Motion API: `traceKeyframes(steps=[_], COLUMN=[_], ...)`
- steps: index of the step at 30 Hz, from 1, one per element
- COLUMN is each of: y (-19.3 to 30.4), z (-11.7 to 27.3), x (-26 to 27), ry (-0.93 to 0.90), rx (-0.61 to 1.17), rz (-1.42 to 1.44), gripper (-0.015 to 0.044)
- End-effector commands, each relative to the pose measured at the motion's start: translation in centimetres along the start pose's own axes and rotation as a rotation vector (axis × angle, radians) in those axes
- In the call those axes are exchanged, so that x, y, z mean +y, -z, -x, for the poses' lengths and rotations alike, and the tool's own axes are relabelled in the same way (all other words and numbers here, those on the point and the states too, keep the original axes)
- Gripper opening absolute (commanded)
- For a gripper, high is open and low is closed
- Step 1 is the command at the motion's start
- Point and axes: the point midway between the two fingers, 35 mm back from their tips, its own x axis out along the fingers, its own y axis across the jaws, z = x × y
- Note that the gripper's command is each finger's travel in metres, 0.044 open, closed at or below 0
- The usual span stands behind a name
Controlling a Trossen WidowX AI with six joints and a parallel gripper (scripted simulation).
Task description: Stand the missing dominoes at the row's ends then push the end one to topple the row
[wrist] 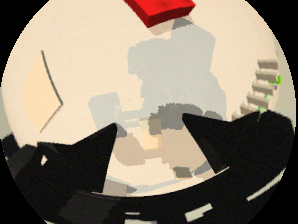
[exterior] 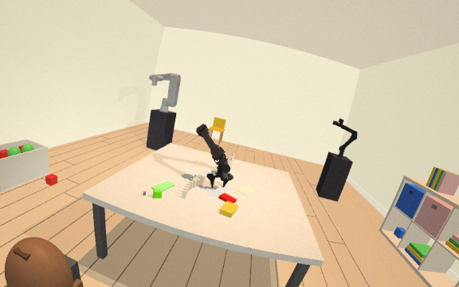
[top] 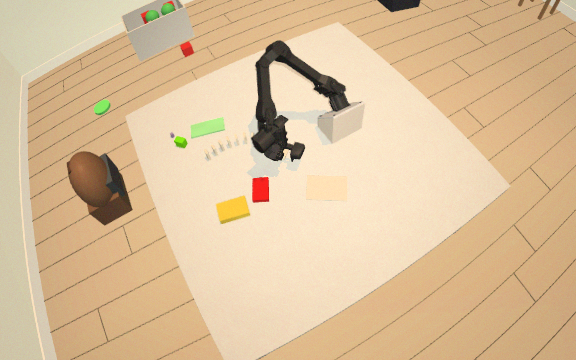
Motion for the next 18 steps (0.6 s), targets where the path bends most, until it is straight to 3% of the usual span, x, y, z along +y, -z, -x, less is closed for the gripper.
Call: traceKeyframes(steps=[1,13,18], y=[0.07,0.07,0.07], z=[-0.17,-0.17,-0.17], x=[0.05,0.05,0.05], ry=[0.004,0.004,0.004], rx=[0.002,0.002,0.002], rz=[0.008,0.008,0.008], gripper=[0.0440,0.0125,0.0107])
